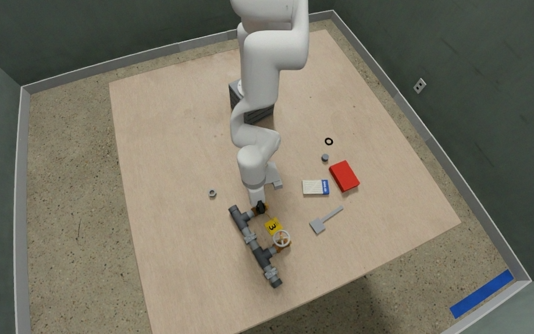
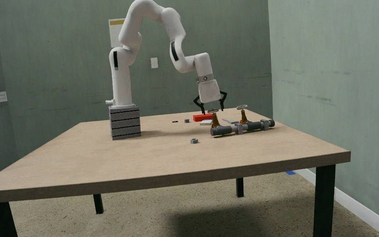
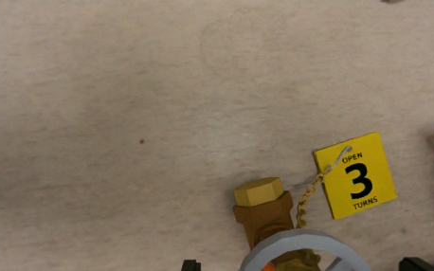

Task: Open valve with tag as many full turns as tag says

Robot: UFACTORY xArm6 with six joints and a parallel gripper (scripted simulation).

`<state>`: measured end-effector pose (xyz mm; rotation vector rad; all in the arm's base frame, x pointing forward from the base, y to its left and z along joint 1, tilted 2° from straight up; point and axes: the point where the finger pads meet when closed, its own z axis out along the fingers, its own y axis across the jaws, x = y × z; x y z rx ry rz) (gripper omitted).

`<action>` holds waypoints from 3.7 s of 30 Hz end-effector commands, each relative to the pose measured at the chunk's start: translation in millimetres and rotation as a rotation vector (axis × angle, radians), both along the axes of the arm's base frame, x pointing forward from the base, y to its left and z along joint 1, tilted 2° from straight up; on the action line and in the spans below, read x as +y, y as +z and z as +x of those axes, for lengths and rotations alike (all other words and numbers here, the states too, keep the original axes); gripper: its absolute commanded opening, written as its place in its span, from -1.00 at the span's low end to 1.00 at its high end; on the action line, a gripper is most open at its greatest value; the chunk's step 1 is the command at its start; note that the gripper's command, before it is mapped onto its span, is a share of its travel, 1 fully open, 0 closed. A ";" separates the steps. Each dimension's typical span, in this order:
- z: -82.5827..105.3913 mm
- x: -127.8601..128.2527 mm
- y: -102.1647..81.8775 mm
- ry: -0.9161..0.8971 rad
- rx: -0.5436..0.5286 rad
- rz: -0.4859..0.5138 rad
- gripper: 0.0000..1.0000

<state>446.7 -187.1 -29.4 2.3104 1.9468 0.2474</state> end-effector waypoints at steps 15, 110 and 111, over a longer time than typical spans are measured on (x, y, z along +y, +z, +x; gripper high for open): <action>1.3 -0.6 1.4 -0.060 -0.002 0.010 1.00; 1.4 -0.7 1.4 -2.908 0.058 0.583 1.00; 1.4 -0.7 1.4 -2.908 0.058 0.583 1.00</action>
